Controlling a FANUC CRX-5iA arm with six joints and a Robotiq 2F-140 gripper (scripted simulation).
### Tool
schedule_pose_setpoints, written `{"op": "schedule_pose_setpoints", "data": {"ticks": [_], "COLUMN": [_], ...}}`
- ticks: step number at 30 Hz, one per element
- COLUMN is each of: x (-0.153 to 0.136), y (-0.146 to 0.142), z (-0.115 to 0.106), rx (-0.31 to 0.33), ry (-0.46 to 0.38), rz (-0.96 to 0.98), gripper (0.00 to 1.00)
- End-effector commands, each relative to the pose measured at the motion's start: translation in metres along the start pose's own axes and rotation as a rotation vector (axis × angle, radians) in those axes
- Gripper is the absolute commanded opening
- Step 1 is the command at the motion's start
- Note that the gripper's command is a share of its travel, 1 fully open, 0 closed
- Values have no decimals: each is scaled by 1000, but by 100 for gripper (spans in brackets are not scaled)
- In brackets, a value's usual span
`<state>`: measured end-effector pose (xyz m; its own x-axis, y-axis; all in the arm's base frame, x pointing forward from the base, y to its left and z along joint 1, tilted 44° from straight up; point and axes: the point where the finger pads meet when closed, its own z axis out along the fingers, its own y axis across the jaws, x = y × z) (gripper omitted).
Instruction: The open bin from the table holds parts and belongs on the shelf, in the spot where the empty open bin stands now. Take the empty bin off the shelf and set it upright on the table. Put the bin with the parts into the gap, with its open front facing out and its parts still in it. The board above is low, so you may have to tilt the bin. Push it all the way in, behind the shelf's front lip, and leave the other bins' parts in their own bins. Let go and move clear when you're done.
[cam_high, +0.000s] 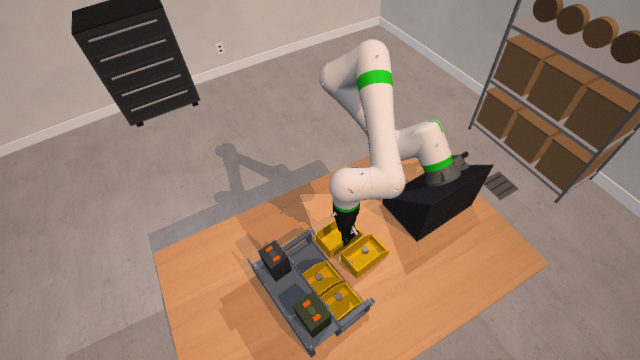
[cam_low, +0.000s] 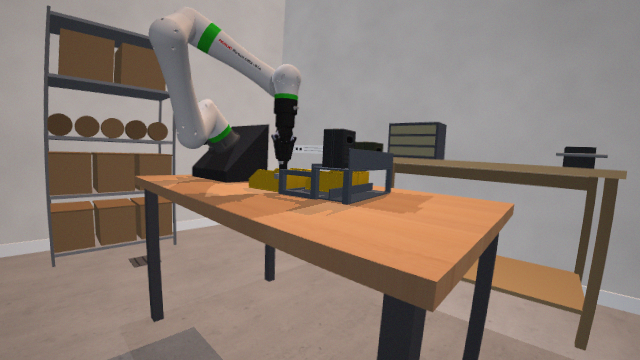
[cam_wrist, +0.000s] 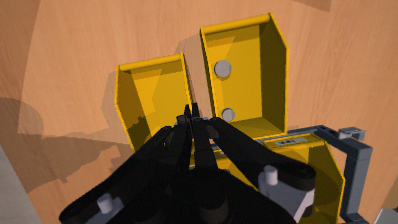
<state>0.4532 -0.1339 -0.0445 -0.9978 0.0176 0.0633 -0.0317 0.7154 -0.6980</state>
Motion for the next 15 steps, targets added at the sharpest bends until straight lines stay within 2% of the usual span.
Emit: {"op": "schedule_pose_setpoints", "data": {"ticks": [1,7,15], "x": [-1,-1,-1], "y": [0,0,0], "z": [-3,-7,-24], "rx": [0,0,0], "ry": [-3,-3,-3], "rz": [-1,-1,-1], "gripper": [10,10,10]}}
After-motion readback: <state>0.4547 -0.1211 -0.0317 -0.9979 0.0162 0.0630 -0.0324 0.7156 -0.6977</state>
